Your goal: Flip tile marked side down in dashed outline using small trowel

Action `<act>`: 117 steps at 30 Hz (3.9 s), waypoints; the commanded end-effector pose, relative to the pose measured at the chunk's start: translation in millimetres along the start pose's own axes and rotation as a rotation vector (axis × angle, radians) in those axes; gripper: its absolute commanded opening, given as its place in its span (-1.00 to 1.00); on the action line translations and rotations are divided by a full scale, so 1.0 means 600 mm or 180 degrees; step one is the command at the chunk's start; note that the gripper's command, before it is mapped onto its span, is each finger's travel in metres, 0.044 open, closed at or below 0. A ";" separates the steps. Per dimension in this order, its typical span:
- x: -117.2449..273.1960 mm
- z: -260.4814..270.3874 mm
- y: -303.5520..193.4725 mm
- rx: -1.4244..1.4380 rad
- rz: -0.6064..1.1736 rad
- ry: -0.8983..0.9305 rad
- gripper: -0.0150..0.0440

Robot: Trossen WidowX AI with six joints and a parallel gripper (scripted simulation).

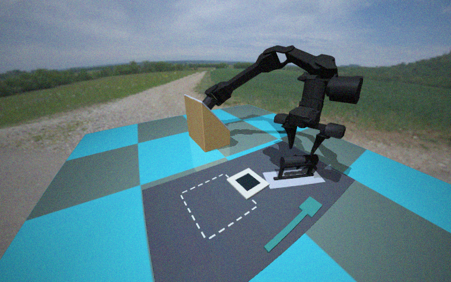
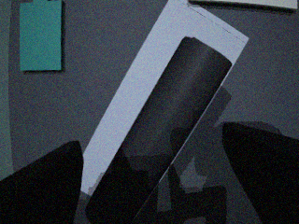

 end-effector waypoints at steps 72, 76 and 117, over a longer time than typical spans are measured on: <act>-0.083 -0.173 -0.060 0.7023 -0.2661 0.0179 0.53; -0.087 -0.187 -0.057 0.7353 -0.2894 0.0061 0.53; -0.152 -0.136 -0.039 0.7467 -0.2957 0.0023 0.53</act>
Point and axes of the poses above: the point midway between the two fingers, 35 mm back from their tips, its own x axis back along the fingers, its own z axis across the jaws, y = z × x, the point moved 10 cm from there along x, back along the fingers, and after that the axes turned 12 degrees about -x, right-handed, at the moved point
